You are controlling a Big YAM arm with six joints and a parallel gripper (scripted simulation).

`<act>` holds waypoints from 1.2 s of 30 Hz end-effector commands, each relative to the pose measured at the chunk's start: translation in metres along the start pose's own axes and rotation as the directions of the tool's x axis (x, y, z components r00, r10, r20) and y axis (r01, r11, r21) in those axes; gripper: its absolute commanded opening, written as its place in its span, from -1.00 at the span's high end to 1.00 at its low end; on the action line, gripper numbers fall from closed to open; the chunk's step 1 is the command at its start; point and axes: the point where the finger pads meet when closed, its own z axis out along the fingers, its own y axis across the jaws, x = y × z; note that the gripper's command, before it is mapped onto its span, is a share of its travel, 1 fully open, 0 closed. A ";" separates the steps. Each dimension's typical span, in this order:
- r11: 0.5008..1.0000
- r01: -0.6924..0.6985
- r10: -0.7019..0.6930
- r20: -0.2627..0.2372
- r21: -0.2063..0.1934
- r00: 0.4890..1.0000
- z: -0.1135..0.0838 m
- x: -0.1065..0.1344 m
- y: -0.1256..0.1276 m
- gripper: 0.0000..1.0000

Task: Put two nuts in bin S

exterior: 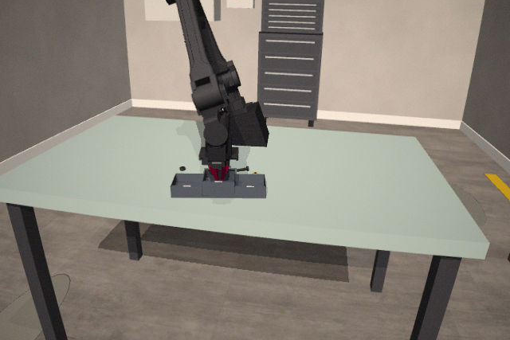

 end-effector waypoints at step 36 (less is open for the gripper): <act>1.000 -0.015 0.015 0.075 0.002 0.997 -0.042 -0.028 -0.004 0.83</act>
